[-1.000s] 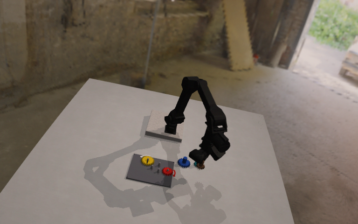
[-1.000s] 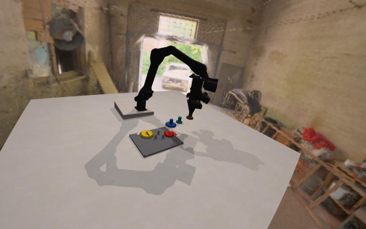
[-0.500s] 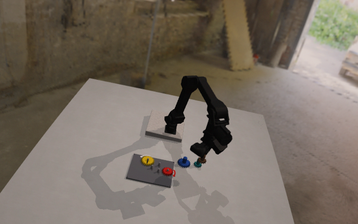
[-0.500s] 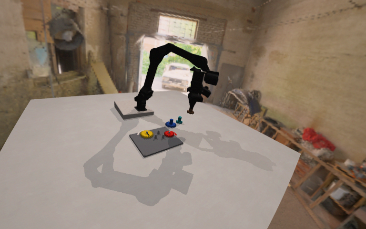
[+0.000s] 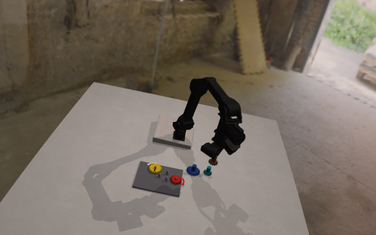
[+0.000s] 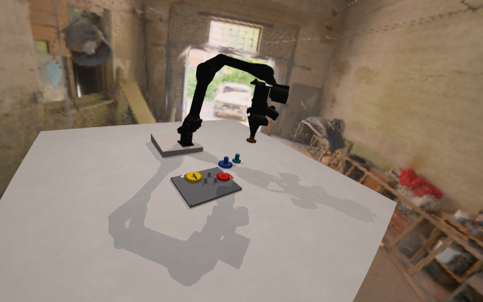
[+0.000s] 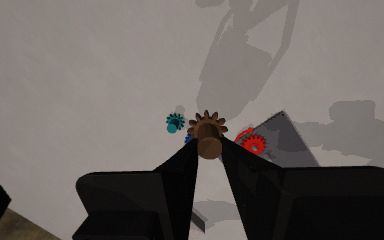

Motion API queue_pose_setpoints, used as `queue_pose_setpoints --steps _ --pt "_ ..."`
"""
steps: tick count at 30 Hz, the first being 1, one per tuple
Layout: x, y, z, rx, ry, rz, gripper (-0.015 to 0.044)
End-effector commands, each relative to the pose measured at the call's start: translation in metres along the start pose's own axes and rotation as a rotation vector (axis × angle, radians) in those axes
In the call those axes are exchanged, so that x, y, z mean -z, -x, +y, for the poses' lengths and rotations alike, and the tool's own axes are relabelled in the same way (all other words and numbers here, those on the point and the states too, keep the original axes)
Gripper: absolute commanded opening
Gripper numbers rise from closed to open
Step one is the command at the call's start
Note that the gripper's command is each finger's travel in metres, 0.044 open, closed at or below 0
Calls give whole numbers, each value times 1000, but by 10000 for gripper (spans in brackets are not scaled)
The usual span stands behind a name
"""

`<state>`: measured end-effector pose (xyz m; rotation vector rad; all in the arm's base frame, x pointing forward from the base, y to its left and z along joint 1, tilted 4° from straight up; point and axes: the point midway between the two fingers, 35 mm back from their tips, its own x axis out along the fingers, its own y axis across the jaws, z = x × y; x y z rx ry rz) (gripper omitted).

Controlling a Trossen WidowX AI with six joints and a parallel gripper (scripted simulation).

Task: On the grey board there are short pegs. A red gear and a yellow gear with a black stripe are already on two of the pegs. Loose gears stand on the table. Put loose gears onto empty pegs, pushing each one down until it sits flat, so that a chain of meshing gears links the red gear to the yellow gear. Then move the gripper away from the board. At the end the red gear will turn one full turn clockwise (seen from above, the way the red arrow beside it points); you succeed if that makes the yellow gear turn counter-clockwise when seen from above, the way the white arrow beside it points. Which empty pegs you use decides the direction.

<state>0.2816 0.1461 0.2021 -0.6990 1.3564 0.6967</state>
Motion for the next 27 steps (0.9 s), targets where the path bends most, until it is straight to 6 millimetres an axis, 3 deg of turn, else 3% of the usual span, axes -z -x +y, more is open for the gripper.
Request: queue_pose_setpoints --steps 1,27 --pt "2 6 -1 2 4 -9 0" --pt "30 -22 -52 6 4 -3 0"
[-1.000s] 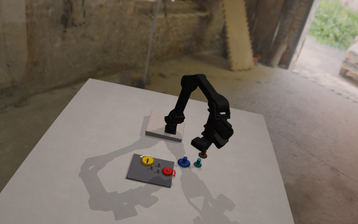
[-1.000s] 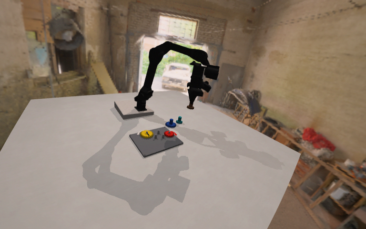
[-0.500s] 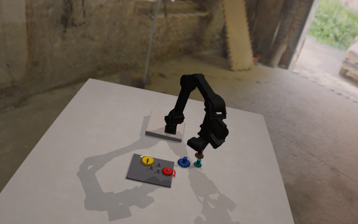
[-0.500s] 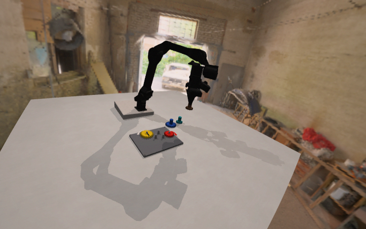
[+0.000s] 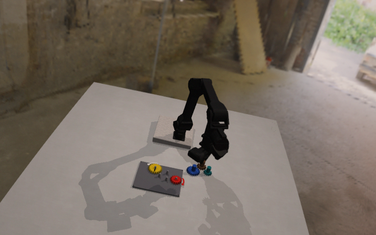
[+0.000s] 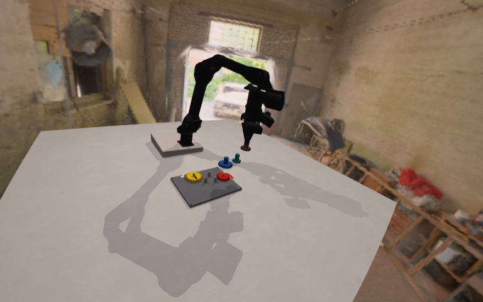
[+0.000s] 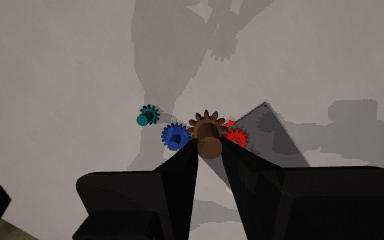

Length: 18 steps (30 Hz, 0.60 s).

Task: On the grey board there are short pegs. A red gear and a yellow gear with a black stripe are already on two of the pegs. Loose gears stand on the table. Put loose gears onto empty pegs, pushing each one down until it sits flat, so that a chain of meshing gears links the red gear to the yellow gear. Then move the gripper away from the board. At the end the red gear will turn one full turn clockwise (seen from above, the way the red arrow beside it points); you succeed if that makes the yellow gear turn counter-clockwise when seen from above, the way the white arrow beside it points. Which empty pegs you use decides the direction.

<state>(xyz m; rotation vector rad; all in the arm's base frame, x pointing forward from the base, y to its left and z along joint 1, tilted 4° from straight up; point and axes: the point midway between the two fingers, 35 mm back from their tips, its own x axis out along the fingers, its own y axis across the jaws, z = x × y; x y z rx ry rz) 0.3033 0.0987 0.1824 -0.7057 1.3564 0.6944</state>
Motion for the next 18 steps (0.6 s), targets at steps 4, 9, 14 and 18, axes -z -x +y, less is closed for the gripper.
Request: queue_pose_setpoints --steps 4,9,14,18 --pt "10 -7 -14 2 1 -6 0" --pt "17 -12 -23 2 1 -5 0" --pt "25 -17 -32 3 1 -4 0" --pt "32 -21 -39 4 1 -3 0"
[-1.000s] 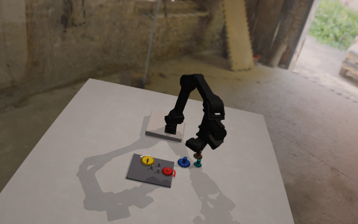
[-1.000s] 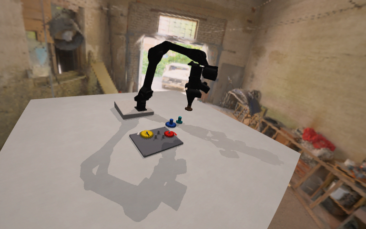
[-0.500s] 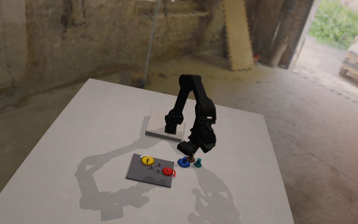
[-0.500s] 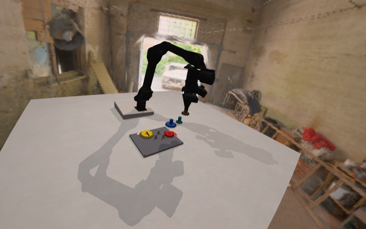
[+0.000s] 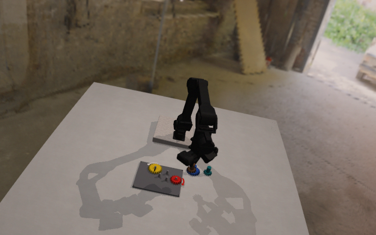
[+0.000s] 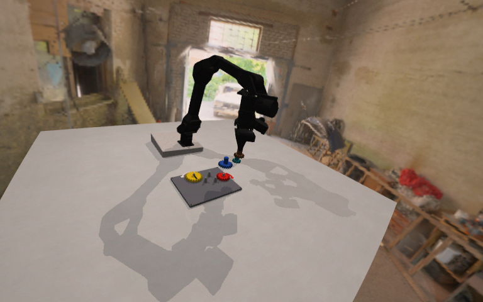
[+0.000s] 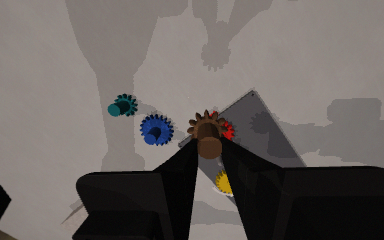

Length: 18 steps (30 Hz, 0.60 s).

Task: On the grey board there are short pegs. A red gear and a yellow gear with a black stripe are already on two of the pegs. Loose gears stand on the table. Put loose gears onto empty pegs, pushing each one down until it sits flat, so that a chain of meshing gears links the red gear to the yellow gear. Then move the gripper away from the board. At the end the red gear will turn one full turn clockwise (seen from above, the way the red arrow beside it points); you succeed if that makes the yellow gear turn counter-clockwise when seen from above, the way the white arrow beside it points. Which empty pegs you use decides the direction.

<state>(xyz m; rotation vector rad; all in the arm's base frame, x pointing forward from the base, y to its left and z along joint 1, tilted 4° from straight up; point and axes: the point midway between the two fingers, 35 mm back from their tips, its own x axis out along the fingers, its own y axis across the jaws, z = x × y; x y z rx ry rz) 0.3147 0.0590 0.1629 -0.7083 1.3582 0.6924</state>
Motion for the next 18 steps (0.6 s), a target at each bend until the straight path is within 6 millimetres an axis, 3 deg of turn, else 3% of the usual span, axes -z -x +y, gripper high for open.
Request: queue_pose_setpoints --steps 1,18 --pt "7 -3 -8 2 1 -6 0" --pt "38 -21 -33 5 1 -4 0"
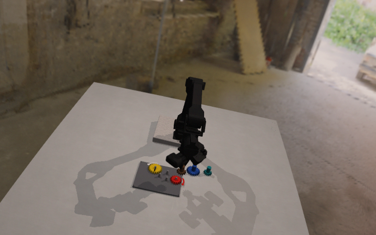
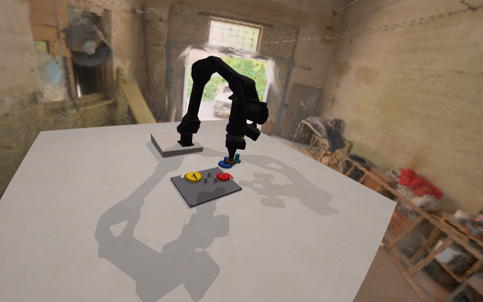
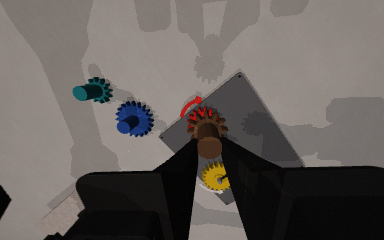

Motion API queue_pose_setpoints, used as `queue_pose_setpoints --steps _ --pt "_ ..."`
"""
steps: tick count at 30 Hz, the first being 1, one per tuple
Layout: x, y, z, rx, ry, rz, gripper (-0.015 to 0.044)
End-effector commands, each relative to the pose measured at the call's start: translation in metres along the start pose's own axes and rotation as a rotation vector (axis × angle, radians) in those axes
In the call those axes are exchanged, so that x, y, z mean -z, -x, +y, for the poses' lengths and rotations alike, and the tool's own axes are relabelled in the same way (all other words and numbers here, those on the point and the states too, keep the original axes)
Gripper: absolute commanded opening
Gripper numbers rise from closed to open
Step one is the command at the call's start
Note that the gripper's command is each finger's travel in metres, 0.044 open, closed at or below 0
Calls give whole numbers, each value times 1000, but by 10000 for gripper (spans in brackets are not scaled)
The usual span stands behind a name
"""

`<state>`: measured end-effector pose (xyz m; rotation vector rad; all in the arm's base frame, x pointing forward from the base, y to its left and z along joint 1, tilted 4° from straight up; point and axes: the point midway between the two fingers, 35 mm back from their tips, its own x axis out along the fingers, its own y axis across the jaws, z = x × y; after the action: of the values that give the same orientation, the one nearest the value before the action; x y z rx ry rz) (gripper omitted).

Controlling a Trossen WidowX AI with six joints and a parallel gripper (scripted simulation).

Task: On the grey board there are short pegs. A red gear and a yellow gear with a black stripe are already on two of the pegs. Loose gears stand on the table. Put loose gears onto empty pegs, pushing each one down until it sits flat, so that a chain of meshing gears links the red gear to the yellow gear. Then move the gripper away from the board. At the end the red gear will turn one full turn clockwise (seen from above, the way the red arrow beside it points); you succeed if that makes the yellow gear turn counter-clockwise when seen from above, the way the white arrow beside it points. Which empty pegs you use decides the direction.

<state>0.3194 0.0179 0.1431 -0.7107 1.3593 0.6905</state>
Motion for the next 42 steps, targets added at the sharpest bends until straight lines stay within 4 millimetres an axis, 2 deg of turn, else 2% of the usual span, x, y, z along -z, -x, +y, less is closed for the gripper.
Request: queue_pose_setpoints --steps 1,21,42 --pt "8 -3 -7 3 1 -6 0" --pt "47 -23 -29 6 1 -4 0" --pt "49 -22 -29 7 1 -4 0"
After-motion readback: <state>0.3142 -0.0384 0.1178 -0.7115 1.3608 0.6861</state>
